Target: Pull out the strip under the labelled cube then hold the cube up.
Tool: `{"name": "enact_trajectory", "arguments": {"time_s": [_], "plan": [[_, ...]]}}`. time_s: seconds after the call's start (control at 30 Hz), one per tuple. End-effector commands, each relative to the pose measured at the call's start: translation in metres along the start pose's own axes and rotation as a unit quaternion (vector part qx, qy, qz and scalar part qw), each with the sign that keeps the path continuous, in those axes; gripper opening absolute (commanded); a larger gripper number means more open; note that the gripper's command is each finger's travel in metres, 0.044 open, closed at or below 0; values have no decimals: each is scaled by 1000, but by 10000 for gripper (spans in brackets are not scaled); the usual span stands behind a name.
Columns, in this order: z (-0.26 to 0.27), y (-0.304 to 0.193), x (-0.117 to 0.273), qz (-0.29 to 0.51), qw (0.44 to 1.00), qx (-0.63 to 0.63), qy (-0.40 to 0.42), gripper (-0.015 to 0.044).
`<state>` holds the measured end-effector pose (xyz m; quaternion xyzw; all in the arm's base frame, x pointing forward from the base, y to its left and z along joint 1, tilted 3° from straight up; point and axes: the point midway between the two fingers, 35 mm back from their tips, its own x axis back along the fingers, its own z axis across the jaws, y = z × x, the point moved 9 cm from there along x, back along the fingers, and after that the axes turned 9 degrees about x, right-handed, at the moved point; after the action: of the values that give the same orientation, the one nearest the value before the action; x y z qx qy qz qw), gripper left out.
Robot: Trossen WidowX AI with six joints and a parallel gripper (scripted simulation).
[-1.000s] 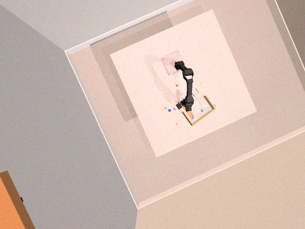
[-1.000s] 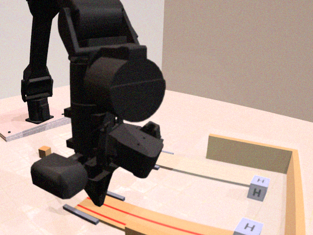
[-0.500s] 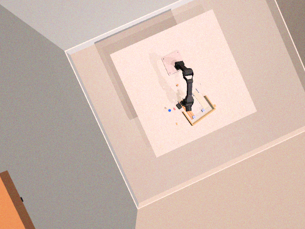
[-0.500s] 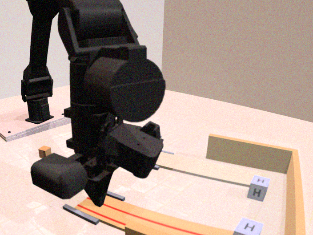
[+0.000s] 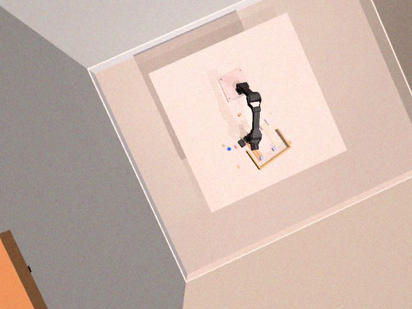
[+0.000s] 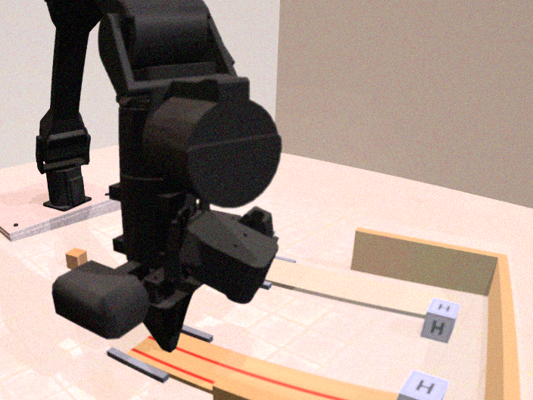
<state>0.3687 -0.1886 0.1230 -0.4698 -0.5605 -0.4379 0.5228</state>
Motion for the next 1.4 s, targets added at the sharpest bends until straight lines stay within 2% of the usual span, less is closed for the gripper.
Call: {"name": "enact_trajectory", "arguments": {"time_s": [0.0, 0.8, 1.37], "plan": [[0, 1, -3, -1, 1000, 1, 2, 0], [-1, 1, -5, -1, 1000, 1, 2, 0], [3, -23, -6, 0, 1000, 1, 2, 0]]}}
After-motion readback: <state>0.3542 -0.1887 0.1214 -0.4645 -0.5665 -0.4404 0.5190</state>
